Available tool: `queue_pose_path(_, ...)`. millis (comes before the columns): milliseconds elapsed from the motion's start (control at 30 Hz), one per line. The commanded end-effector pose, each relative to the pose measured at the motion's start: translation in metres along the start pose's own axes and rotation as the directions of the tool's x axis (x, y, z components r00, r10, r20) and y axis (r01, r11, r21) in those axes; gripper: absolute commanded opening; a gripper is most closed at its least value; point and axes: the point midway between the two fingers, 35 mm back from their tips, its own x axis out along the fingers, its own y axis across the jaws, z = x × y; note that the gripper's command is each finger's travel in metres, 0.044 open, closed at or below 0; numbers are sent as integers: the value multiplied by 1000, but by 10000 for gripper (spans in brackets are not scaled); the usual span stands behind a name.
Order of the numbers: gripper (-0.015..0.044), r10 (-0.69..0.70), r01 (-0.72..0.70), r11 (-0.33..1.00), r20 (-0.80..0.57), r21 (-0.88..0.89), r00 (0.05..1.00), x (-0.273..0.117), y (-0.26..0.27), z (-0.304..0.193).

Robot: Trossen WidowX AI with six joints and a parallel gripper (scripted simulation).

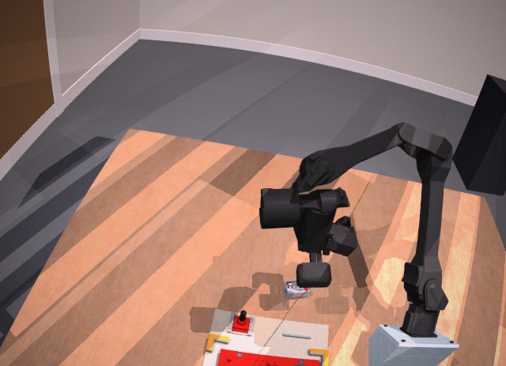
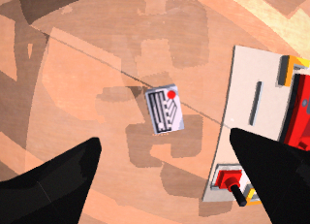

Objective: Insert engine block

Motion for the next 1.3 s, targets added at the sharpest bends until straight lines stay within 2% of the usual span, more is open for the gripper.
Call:
queue_pose_path(0,440,2,-2,994,1,112,1000,2,0,1)
queue_pose_path(300,440,-2,3,914,-2,405,1000,3,0,0)
queue_pose_path(567,440,-5,8,771,-5,637,1000,5,0,0)
queue_pose_path(933,440,-10,14,478,-10,878,1000,7,0,0)
queue_pose_path(1267,440,-14,16,150,-14,989,1000,9,0,0)
